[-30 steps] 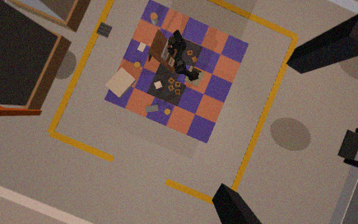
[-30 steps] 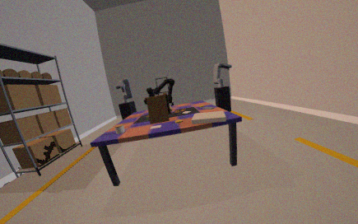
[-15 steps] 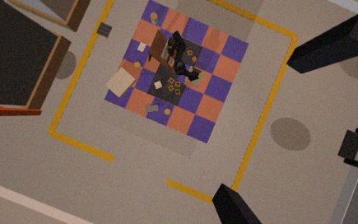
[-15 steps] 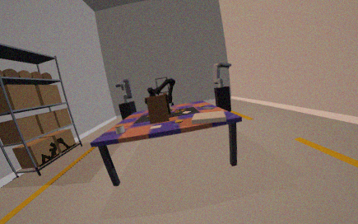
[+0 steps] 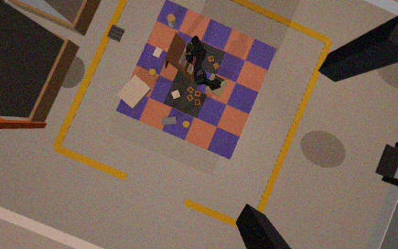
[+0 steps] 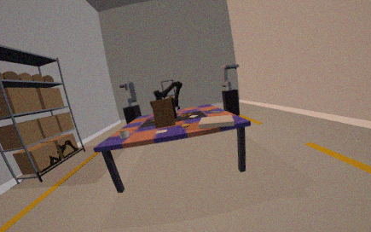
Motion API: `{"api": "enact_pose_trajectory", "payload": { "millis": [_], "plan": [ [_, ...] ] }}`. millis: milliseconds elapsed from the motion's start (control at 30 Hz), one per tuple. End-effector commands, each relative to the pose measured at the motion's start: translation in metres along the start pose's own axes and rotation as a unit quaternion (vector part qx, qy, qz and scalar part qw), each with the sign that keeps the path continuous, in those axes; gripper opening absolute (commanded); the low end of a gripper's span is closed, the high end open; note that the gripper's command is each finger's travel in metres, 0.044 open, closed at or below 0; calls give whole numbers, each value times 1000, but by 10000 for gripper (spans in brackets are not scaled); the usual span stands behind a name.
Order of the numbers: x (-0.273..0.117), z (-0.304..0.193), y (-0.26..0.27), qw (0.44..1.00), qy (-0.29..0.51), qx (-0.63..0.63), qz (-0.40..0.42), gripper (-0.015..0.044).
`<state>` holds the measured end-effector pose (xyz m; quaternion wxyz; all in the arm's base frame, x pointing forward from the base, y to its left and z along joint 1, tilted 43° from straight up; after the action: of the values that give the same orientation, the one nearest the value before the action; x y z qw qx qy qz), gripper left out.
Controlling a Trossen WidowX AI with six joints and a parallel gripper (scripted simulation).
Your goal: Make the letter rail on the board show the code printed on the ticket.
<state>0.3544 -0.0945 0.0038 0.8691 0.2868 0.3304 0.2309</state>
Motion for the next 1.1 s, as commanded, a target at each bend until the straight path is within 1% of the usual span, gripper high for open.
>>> {"api": "enact_pose_trajectory", "payload": {
  "millis": [0,1067],
  "plan": [
    [1,-1,3,1000,2,3,-1,0],
    [1,-1,23,1000,2,3,-1,0]
  ]
}}
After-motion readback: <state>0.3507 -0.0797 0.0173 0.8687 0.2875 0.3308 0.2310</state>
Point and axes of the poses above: the point midway between the two fingers, 35 mm back from their tips, its own x axis out along the fingers, its own y axis across the jaws, z = x × y, the point moved 2 cm from there along -x, back along the fingers, and after that the axes turned 2 degrees about -x, right-handed, at the moved point
